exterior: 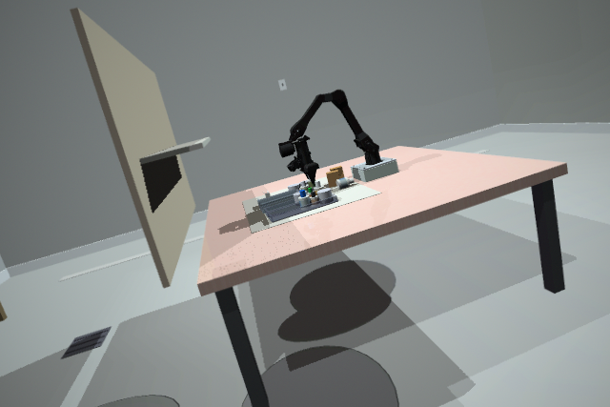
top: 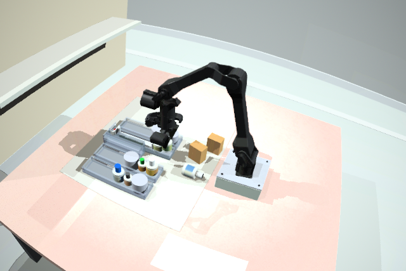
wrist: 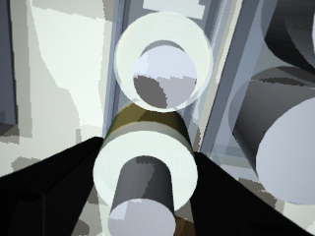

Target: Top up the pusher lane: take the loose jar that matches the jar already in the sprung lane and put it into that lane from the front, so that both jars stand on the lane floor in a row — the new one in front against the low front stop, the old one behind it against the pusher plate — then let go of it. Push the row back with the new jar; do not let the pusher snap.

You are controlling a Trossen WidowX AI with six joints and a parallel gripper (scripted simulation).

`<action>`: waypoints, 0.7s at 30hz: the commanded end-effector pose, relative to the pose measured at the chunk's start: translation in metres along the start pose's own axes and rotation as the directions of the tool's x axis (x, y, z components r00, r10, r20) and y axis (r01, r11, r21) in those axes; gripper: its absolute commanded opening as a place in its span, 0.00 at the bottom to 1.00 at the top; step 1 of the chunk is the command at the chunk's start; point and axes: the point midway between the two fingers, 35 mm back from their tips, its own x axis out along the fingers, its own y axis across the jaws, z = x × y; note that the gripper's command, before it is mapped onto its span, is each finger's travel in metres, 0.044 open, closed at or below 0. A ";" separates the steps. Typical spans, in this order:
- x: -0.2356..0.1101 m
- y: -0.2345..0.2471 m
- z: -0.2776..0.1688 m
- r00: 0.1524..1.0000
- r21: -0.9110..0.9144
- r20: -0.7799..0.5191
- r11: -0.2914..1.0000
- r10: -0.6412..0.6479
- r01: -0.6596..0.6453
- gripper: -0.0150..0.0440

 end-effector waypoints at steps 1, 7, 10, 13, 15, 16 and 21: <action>-0.003 0.000 0.008 1.000 0.004 0.030 1.000 0.000 0.000 0.25; -0.003 0.000 0.009 1.000 0.004 0.030 1.000 0.000 0.000 0.25; -0.003 0.000 0.010 1.000 0.004 0.030 1.000 0.000 0.000 0.25; -0.003 0.000 0.010 1.000 0.004 0.030 1.000 0.000 0.000 0.25; -0.003 0.000 0.010 1.000 0.004 0.030 1.000 0.000 0.000 0.25; -0.003 0.000 0.010 1.000 0.004 0.030 1.000 0.000 0.000 0.25; -0.003 0.000 0.011 1.000 0.004 0.031 1.000 0.000 0.000 0.25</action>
